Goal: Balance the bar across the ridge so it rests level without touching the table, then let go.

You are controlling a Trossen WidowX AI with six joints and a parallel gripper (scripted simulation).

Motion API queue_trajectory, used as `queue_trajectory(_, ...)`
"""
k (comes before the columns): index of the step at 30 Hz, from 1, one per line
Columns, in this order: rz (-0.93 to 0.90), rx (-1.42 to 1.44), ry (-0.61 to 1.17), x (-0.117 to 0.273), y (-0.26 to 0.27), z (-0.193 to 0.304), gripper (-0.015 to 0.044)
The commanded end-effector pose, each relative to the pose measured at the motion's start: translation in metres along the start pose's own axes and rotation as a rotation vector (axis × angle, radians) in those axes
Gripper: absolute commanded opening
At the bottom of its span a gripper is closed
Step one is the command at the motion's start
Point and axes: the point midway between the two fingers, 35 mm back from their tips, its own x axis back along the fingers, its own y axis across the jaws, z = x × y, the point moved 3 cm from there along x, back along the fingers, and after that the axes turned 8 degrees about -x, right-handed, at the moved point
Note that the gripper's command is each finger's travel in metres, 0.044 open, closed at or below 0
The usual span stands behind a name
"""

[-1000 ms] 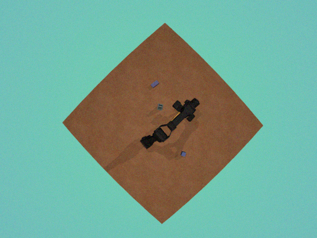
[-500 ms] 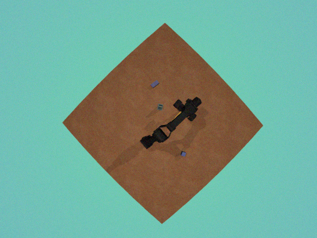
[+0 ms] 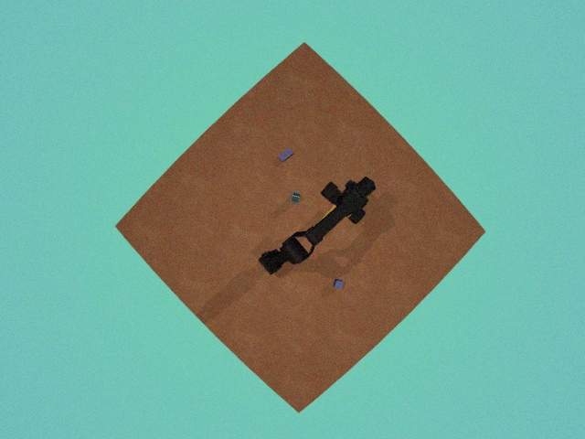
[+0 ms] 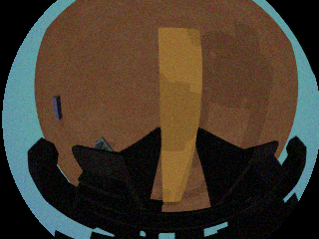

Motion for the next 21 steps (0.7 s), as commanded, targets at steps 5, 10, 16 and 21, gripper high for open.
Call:
queue_trajectory(5, 0.003, -0.005, -0.002, 0.024, 0.000, 0.002, 0.0000)
queue_trajectory(10, 0.003, -0.006, -0.002, 0.036, 0.000, 0.004, 0.0000)
queue_trajectory(16, 0.002, 0.021, -0.001, 0.040, 0.009, 0.008, 0.0000)
queue_trajectory(21, 0.001, 0.074, -0.001, 0.041, 0.028, 0.014, 0.0000)
